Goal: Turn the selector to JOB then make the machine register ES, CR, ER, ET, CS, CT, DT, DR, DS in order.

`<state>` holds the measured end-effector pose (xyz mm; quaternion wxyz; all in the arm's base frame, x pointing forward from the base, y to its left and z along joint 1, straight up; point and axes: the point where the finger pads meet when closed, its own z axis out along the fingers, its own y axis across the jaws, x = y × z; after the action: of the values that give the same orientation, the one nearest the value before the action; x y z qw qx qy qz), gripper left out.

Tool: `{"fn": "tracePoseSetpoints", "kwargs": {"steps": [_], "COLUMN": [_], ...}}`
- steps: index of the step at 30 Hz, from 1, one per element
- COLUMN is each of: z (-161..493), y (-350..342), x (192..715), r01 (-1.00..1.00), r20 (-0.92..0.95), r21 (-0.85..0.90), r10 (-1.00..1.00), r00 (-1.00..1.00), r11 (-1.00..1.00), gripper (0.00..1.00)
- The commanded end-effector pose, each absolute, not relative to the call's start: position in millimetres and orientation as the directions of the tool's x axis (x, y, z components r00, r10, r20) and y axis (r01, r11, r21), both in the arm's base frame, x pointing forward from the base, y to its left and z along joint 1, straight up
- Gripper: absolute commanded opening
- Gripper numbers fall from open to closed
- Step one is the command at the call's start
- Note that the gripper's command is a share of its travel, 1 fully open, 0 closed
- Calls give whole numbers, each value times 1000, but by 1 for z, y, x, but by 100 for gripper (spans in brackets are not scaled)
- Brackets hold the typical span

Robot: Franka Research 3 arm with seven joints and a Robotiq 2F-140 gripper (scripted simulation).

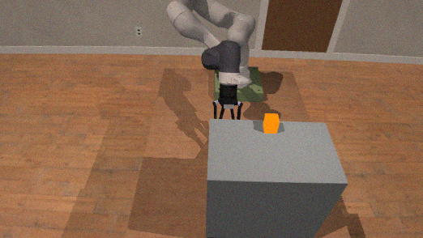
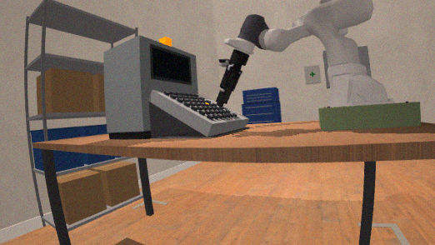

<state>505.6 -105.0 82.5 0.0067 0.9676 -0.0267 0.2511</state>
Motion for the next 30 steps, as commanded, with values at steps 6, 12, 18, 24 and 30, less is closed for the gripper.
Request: {"fn": "tracePoseSetpoints", "kwargs": {"steps": [6,12,18,24,30], "z": [80,78,77,77,77], "y": [-104,-105,-105,-105,-105], "x": [510,511,511,511,511], "r01": [-63,-63,-63,-63,-63], "r20": [492,492,492,492,492], "r21": [-7,-7,-7,-7,-7], "r10": [-59,-59,-59,-59,-59], "r00": [868,869,869,869,869], "r11": [-998,-998,-998,-998,-998], "gripper": [40,40,40,40,40]}}
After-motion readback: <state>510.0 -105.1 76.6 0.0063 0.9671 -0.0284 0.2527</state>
